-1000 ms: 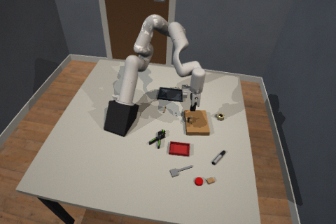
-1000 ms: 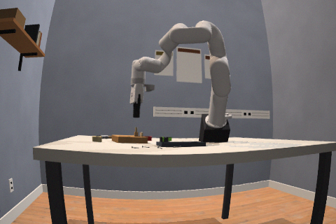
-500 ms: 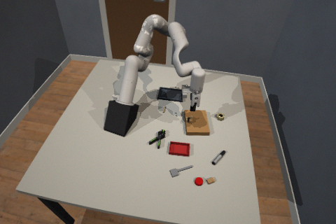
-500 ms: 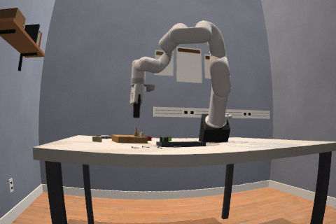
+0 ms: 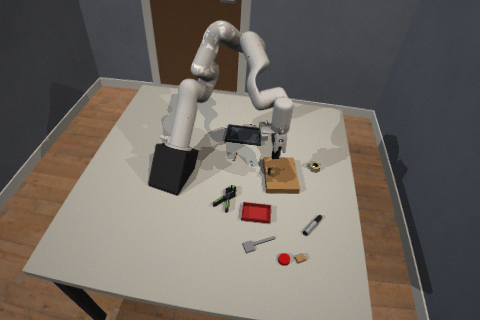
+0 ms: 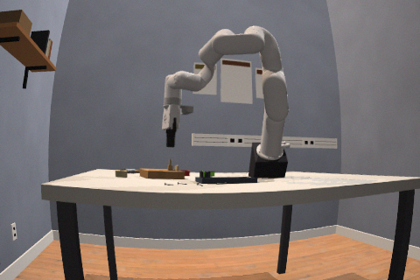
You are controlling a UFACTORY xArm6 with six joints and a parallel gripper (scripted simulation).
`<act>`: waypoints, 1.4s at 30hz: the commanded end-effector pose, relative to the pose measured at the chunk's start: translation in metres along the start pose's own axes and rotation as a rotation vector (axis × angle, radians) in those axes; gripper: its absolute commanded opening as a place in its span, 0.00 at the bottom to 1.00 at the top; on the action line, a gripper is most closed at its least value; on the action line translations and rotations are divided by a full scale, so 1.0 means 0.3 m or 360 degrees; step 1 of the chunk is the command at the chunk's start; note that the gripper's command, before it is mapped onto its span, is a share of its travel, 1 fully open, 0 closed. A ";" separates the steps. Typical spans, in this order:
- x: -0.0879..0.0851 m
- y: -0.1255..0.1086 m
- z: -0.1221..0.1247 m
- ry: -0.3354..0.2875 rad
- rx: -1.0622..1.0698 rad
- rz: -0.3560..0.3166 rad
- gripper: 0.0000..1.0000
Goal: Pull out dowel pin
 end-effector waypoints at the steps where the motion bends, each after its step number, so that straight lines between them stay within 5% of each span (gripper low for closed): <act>1: -0.004 -0.003 -0.001 0.0003 -0.0028 -0.0004 0.00; 18: -0.003 -0.003 -0.002 0.0003 -0.0456 -0.0001 0.00; 42: -0.003 -0.004 -0.004 -0.0003 -0.1655 0.0005 0.00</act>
Point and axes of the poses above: the point where the finger pads meet when closed, its own x axis out along the fingers, its own z axis across the jaws, y = z × x, the point moved 4 cm from there along -x, back along the fingers, and after that the axes turned 8 degrees about -x, right-handed, at the moved point
